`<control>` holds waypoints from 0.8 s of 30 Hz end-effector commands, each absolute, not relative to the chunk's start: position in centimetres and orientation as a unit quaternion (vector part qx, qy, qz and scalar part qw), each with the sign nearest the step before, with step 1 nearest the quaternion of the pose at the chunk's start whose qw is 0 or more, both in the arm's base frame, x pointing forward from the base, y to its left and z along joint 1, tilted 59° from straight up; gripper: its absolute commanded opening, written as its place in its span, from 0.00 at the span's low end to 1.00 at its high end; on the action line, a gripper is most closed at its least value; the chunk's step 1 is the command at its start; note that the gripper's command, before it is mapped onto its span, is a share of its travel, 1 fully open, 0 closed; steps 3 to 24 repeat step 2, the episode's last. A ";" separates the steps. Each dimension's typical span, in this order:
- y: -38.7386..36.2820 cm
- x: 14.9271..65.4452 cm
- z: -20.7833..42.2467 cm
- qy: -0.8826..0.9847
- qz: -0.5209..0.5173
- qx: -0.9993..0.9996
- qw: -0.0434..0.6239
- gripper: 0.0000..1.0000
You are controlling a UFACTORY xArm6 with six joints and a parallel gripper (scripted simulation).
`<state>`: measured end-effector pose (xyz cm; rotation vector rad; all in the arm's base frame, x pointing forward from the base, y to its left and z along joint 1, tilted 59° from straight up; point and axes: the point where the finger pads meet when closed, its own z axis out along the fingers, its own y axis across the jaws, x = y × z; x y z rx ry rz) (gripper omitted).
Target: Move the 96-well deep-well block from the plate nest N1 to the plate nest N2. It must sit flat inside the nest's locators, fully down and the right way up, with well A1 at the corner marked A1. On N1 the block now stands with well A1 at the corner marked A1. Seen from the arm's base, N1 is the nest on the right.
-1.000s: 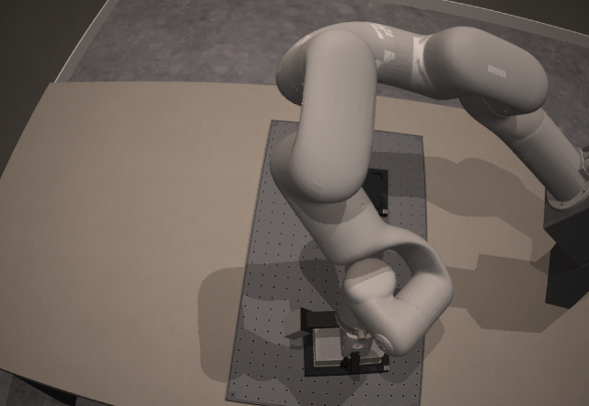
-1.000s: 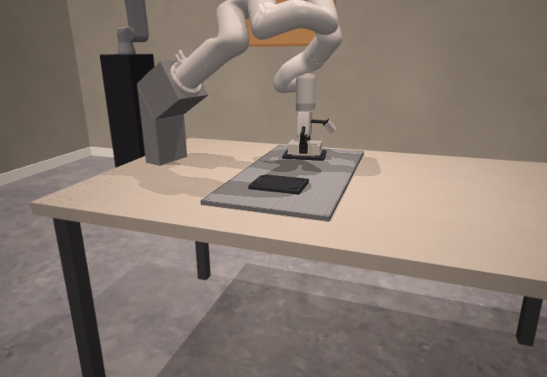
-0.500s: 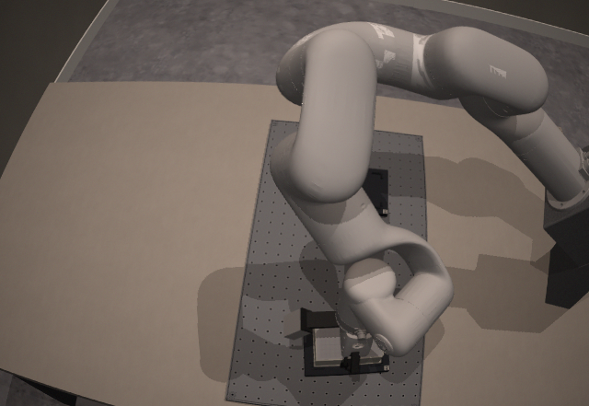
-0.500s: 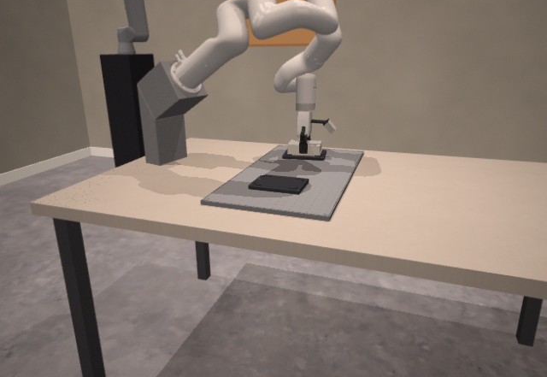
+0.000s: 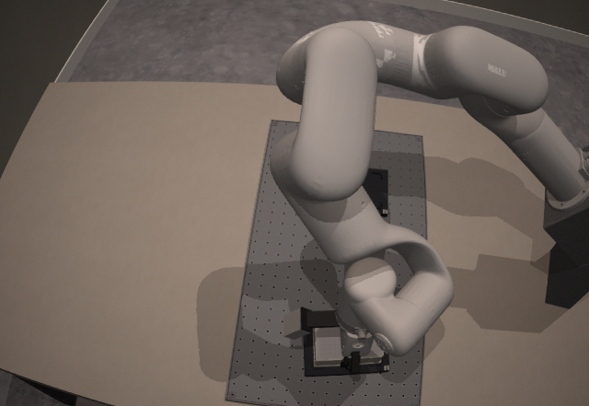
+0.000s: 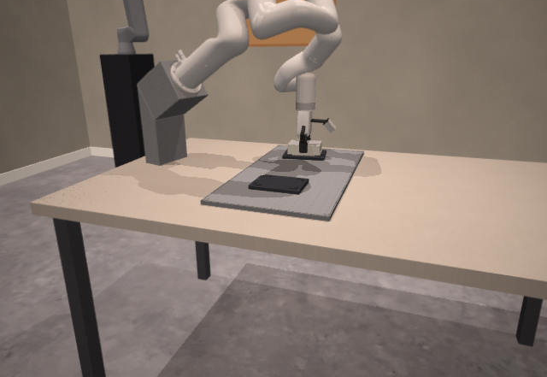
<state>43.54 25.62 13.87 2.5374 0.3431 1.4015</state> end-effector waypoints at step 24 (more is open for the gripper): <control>25.8 42.4 14.6 0.117 0.478 0.864 0.110 1.00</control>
